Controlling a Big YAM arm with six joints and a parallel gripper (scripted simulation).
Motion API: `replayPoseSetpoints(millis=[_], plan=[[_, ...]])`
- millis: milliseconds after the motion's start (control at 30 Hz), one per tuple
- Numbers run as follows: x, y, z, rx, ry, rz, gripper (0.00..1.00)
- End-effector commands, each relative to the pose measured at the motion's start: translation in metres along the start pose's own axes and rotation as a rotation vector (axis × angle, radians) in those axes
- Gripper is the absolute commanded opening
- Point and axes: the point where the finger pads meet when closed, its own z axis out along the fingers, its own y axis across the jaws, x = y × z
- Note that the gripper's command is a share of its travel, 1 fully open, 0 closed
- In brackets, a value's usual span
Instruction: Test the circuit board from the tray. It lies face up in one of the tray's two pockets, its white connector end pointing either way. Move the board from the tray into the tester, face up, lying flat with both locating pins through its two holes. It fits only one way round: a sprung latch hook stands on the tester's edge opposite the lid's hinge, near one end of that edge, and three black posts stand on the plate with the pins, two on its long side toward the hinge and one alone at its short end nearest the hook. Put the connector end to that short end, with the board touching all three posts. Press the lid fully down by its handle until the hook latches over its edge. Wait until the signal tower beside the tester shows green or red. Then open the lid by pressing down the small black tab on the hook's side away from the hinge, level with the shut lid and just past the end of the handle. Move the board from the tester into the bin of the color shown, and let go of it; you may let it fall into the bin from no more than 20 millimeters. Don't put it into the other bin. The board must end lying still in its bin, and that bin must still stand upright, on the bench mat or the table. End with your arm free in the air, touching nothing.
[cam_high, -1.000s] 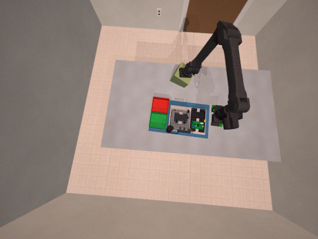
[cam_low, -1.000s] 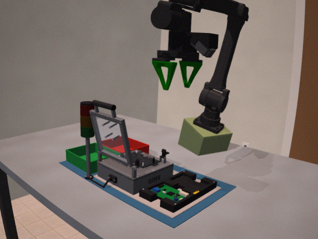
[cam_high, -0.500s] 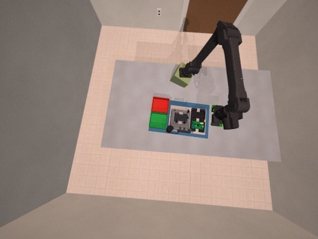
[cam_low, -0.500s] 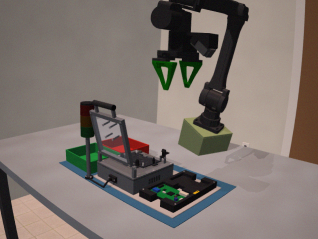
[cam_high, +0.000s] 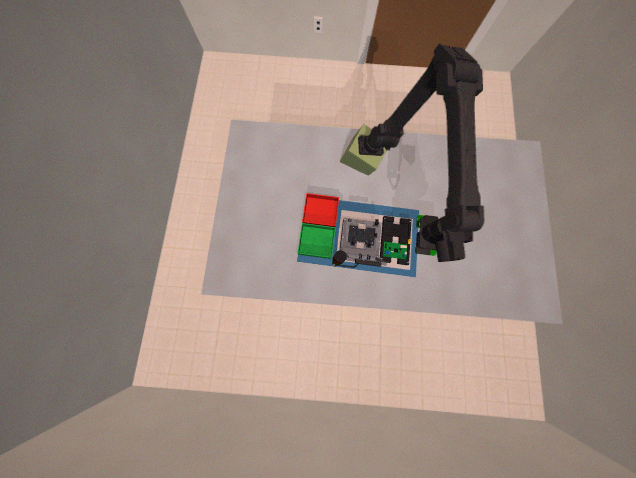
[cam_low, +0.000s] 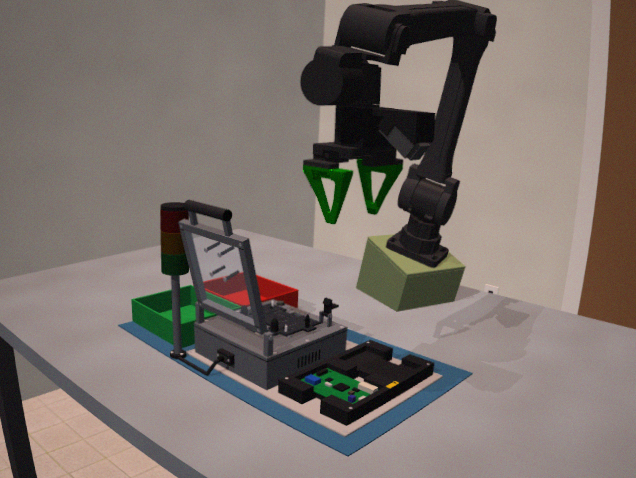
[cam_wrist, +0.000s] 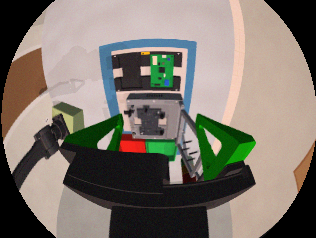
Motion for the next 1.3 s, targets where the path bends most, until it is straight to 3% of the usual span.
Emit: replayPoseSetpoints(millis=[0,67,433,500,533,600,767,933,967,1067,1100,1267], plan=[[-0.007,-0.003,0.0,0.053,-0.012,-0.002,0.92],[-0.005,-0.006,0.03,0.027,-0.006,0.004,0.92],[-0.005,-0.006,0.135,0.025,-0.006,0.004,0.92],[-0.005,-0.006,0.135,0.025,-0.006,0.004,0.92],[-0.003,-0.01,0.128,0.058,-0.014,0.009,0.92],[-0.005,-0.007,0.159,0.025,-0.006,0.004,0.92],[-0.005,-0.007,0.19,0.024,-0.006,0.004,0.92],[0.001,-0.009,0.206,0.027,-0.005,0.017,0.92],[-0.003,-0.013,0.192,0.059,-0.015,0.012,0.92],[-0.005,-0.013,0.191,0.064,-0.017,0.008,0.92],[-0.013,-0.028,0.181,0.096,-0.029,-0.001,0.92],[-0.009,-0.023,0.197,0.065,-0.02,0.001,0.92]])
